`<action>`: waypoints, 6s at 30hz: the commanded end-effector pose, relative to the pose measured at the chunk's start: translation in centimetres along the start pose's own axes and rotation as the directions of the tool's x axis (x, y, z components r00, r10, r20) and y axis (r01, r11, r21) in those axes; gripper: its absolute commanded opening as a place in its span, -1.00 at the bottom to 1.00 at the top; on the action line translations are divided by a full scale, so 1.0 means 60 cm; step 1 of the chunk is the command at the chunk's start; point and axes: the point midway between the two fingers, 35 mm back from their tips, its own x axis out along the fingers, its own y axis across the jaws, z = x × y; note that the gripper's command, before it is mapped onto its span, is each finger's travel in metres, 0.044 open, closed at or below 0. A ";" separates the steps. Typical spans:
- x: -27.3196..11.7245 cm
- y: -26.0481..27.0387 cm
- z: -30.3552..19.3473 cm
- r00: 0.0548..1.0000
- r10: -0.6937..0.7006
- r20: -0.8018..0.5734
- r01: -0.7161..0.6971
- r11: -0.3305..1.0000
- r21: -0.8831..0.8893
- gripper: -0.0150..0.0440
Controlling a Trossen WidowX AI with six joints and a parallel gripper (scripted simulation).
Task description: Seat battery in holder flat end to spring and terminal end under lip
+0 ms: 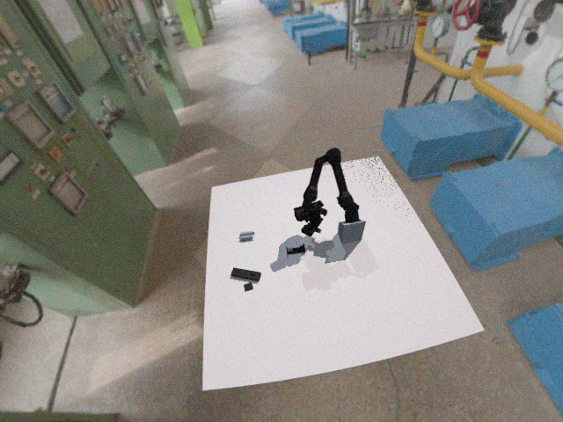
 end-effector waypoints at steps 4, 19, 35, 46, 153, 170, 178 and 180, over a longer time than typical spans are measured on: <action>-0.017 0.056 0.027 1.000 0.012 -0.001 -0.012 0.988 -0.154 -0.21; -0.042 0.193 0.064 1.000 0.017 -0.004 -0.017 0.856 -0.516 -0.21; -0.024 0.240 0.064 0.997 -0.040 -0.072 -0.014 0.778 -0.629 -0.21; 0.020 0.232 0.057 0.968 -0.150 -0.201 -0.008 0.782 -0.623 -0.21; 0.051 0.268 0.103 0.867 -0.312 -0.388 0.001 0.781 -0.625 -0.21; 0.057 0.272 0.100 0.900 -0.267 -0.345 -0.010 0.779 -0.627 -0.21; 0.059 0.274 0.098 0.913 -0.246 -0.325 -0.015 0.777 -0.629 -0.21; 0.060 0.274 0.098 0.916 -0.241 -0.320 -0.015 0.777 -0.629 -0.21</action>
